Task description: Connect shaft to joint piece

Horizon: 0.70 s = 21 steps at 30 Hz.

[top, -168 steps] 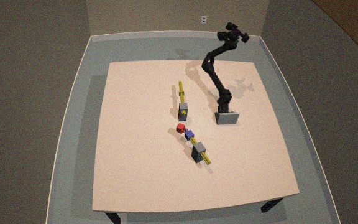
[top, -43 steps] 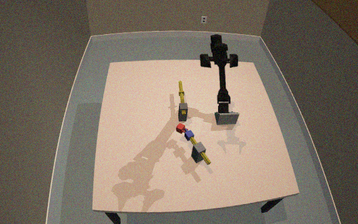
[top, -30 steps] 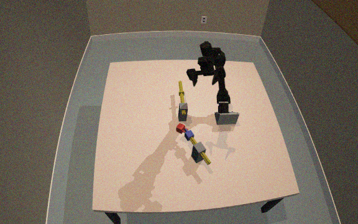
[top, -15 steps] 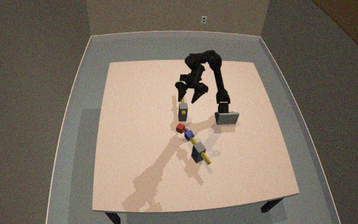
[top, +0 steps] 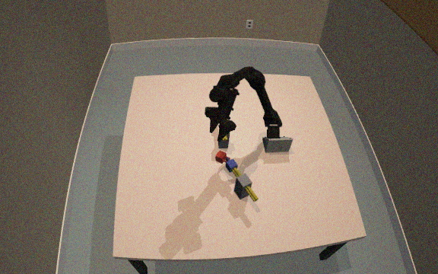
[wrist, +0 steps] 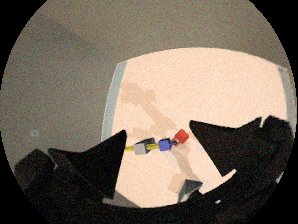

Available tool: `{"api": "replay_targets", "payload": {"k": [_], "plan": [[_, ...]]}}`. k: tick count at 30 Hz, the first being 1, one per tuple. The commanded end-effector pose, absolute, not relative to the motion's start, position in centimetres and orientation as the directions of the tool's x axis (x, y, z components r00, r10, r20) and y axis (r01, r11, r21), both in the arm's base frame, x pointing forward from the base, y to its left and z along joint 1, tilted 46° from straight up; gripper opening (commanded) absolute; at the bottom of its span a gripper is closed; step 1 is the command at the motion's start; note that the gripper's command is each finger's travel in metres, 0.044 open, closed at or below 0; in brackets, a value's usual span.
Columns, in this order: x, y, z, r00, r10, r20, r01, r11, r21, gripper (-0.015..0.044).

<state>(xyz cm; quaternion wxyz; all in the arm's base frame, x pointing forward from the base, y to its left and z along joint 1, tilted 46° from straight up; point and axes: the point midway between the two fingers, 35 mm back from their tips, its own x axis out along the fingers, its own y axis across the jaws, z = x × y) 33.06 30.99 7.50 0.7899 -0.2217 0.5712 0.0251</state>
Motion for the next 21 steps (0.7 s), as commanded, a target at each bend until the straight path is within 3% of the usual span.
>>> {"api": "replay_targets", "payload": {"k": [1,14,21], "plan": [[34.0,28.4,6.5,0.314,-0.328,-0.891,-0.212,0.89,-0.403,0.044],[35.9,19.3,4.9,0.167,-0.668,-0.726,-0.004,0.735,-0.678,0.044],[36.1,18.2,4.7,0.143,-0.697,-0.703,0.032,0.713,-0.701,0.044]]}}
